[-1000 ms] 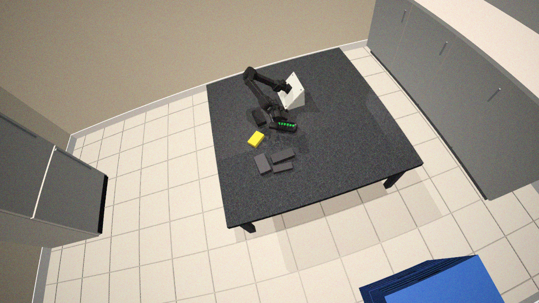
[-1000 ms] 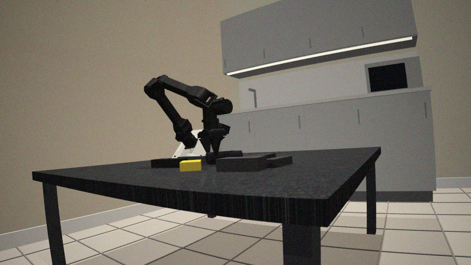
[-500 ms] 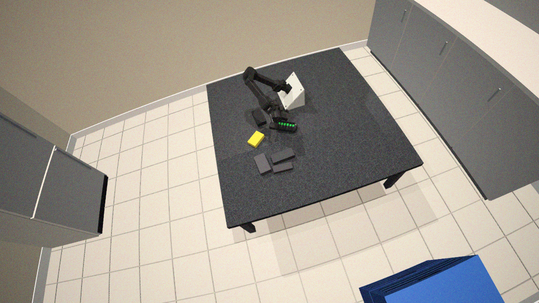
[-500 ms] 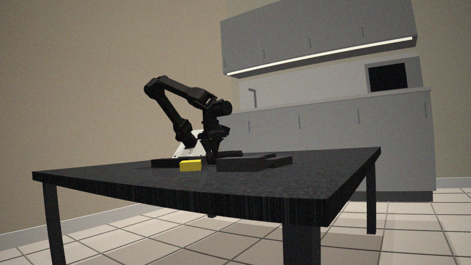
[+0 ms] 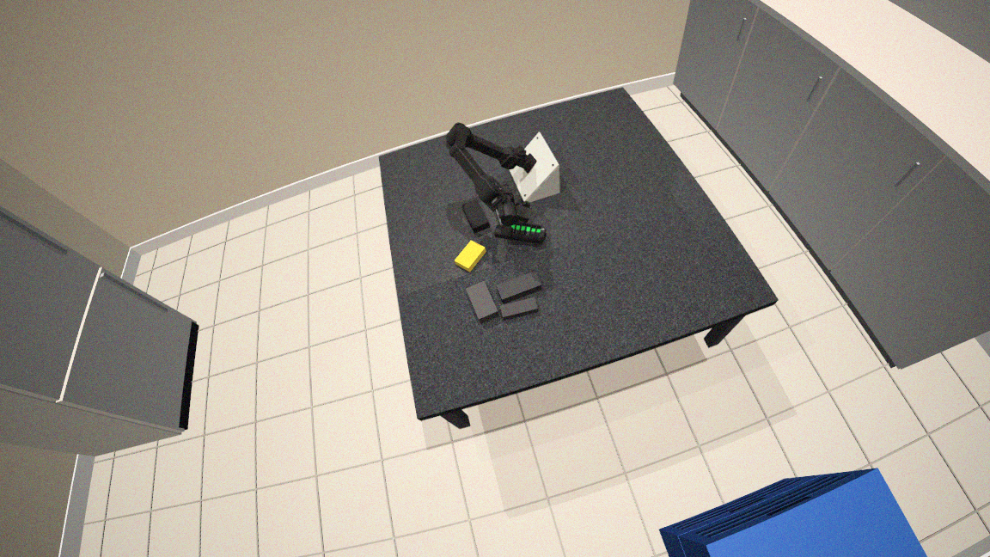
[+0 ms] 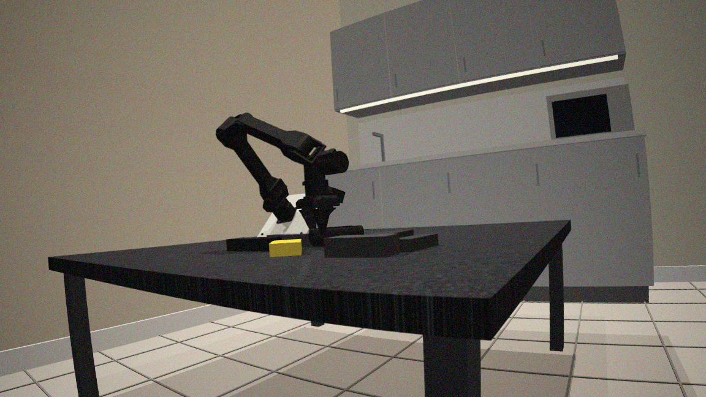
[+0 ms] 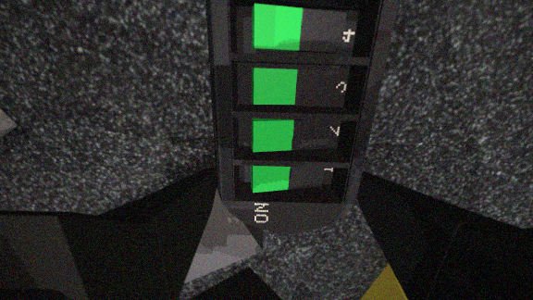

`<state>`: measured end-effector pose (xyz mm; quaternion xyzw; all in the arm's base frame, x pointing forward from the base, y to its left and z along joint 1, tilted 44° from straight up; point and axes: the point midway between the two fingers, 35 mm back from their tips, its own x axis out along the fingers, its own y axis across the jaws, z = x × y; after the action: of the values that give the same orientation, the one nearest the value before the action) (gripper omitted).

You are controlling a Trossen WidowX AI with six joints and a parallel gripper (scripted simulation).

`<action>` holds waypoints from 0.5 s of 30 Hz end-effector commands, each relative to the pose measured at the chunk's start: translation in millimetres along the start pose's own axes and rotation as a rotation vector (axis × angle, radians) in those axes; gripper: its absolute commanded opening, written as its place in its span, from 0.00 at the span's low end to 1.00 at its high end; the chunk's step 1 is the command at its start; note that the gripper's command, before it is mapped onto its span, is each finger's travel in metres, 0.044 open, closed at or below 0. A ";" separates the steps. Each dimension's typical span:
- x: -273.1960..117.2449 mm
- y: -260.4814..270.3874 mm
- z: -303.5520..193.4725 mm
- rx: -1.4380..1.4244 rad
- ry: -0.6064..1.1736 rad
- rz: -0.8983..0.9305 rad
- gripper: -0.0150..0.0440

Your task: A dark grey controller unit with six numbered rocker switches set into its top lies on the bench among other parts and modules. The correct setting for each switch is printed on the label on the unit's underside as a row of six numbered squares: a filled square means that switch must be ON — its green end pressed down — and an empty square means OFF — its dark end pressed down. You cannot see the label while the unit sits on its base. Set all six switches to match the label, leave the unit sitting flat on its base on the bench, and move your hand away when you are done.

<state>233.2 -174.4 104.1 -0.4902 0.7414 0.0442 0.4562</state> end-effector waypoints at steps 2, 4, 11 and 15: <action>0.6 -6.4 3.3 0.001 0.001 -0.005 0.25; 0.6 -8.1 4.3 0.001 0.001 -0.005 0.25; 0.1 -11.8 6.6 0.001 0.001 -0.005 0.25; -0.3 -12.6 7.0 0.001 0.001 -0.005 0.25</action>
<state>237.1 -175.1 103.1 -0.4900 0.7474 0.0533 0.4454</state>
